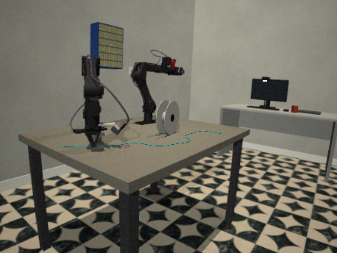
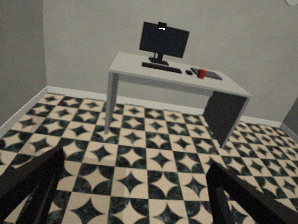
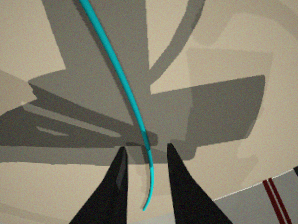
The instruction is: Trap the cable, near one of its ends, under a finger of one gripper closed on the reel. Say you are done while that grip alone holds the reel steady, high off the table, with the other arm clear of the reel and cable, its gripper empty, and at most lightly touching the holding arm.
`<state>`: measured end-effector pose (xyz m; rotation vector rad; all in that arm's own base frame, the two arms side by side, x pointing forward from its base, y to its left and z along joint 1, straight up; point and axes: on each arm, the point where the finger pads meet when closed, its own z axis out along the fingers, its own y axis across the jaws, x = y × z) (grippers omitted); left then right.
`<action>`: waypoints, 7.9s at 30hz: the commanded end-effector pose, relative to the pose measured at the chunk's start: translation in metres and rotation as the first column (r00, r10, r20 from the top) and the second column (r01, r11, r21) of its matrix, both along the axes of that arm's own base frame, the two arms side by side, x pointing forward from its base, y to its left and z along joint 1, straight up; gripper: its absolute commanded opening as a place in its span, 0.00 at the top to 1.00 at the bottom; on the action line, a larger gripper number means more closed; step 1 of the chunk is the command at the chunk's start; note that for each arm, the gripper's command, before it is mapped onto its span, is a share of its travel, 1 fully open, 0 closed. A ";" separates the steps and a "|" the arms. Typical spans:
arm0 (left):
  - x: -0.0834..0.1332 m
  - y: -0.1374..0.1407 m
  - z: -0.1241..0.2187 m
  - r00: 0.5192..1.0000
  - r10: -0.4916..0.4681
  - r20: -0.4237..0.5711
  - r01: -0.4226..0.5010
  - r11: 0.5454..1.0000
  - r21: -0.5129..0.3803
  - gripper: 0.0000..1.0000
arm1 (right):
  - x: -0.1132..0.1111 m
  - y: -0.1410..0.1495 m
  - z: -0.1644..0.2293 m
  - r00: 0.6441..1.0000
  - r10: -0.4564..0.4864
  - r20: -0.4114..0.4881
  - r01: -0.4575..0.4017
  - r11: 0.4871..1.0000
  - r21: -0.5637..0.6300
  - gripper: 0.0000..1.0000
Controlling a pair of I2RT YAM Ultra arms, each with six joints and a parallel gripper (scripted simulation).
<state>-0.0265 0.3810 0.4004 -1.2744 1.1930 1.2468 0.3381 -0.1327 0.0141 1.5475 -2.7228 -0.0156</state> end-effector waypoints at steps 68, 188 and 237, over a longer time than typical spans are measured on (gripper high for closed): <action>0.001 0.003 0.006 1.000 0.001 0.000 -0.001 1.000 0.024 0.00 | 0.003 0.001 0.013 1.000 0.002 0.030 -0.002 1.000 -0.005 1.00; 0.001 0.003 0.006 1.000 0.001 0.000 -0.001 1.000 0.024 0.00 | 0.003 0.000 0.218 -0.247 -0.852 -0.461 0.811 -0.442 0.382 1.00; 0.001 0.003 0.006 1.000 0.001 0.000 -0.001 1.000 0.024 0.00 | 0.009 0.029 0.220 -0.434 -0.723 -0.538 0.676 -0.656 0.336 1.00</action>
